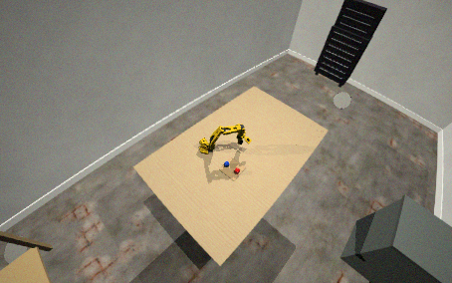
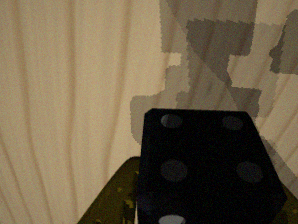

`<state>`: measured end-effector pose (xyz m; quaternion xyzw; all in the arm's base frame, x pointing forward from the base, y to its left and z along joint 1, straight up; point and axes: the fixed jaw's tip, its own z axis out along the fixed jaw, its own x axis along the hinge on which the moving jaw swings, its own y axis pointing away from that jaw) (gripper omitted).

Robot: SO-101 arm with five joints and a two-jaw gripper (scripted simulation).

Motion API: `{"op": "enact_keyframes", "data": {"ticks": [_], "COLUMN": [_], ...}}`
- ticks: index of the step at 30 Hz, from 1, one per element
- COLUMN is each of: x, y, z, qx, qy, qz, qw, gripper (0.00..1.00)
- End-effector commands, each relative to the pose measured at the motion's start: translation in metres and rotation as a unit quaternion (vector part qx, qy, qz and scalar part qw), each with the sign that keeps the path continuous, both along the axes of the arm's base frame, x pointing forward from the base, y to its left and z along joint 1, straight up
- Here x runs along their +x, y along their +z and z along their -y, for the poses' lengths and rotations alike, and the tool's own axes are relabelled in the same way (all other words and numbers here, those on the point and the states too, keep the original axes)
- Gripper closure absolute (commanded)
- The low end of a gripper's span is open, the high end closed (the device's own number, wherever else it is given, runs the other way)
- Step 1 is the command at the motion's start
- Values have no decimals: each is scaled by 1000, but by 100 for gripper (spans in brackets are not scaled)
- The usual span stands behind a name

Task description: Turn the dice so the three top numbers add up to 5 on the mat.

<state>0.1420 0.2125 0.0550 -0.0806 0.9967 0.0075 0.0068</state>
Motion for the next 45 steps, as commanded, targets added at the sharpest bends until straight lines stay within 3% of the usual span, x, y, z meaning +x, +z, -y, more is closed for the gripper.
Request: {"op": "enact_keyframes", "data": {"ticks": [1,8,16,18,24,31,33,35,40,45], "x": [5,11,42,42,75,103,108,108,114,115], "y": [20,19,18,18,16,14,14,14,13,13], "z": [-5,-1,26,26,67,126,141,141,171,186], "qx": [36,35,30,30,24,18,16,16,14,12], "qy": [0,-13,-93,-93,-193,-314,-343,-343,-398,-424], "qz": [25,25,25,25,25,23,23,23,21,21], "qw": [999,999,995,995,981,949,939,939,917,905], "gripper": [100,100,100,100,100,100,100,100,100,100]}}
